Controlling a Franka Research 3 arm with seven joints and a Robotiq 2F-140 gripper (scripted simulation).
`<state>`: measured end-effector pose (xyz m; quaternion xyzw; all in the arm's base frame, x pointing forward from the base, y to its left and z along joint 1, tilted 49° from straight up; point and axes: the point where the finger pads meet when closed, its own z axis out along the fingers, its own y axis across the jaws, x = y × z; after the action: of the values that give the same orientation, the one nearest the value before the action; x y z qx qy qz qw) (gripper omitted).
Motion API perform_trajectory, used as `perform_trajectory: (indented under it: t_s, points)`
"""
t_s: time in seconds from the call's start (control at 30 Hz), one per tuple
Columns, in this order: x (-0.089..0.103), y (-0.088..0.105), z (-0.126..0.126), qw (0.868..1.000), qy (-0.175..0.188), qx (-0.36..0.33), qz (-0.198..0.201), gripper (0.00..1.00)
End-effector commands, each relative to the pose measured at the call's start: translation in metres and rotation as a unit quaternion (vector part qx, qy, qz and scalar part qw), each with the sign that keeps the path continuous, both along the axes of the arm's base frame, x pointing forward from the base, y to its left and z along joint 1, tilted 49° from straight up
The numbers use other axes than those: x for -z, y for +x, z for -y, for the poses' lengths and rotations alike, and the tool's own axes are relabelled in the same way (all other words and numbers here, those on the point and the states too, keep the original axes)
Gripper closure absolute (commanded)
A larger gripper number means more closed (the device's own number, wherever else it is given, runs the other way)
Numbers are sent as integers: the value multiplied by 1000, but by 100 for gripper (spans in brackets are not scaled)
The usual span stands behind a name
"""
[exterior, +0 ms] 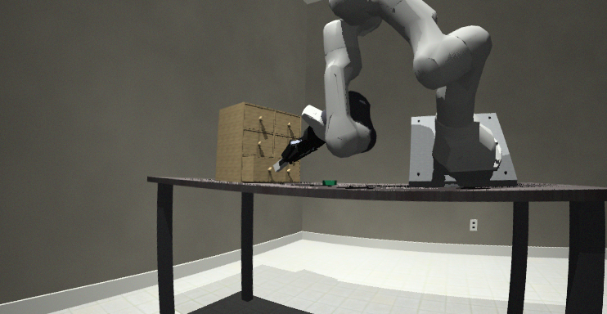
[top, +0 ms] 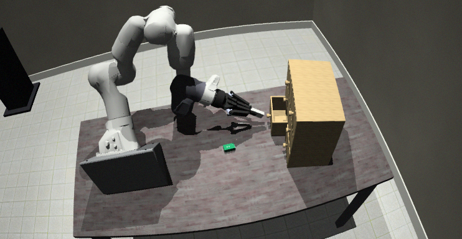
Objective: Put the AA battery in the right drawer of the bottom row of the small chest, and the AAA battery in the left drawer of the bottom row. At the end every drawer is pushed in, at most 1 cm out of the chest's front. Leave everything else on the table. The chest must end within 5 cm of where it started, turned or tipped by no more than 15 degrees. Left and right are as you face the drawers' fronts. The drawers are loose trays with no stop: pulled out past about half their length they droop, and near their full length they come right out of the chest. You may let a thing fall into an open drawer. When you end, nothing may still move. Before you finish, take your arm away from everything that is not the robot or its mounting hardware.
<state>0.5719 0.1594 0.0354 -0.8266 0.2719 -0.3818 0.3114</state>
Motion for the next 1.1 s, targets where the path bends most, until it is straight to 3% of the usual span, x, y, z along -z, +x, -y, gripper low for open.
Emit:
perform_trajectory:
  t_s: [0.0,1.07]
  points:
    - [3,4,-2,1000,0,-5,-2,100]
    - [14,52,1,1000,0,-5,-2,100]
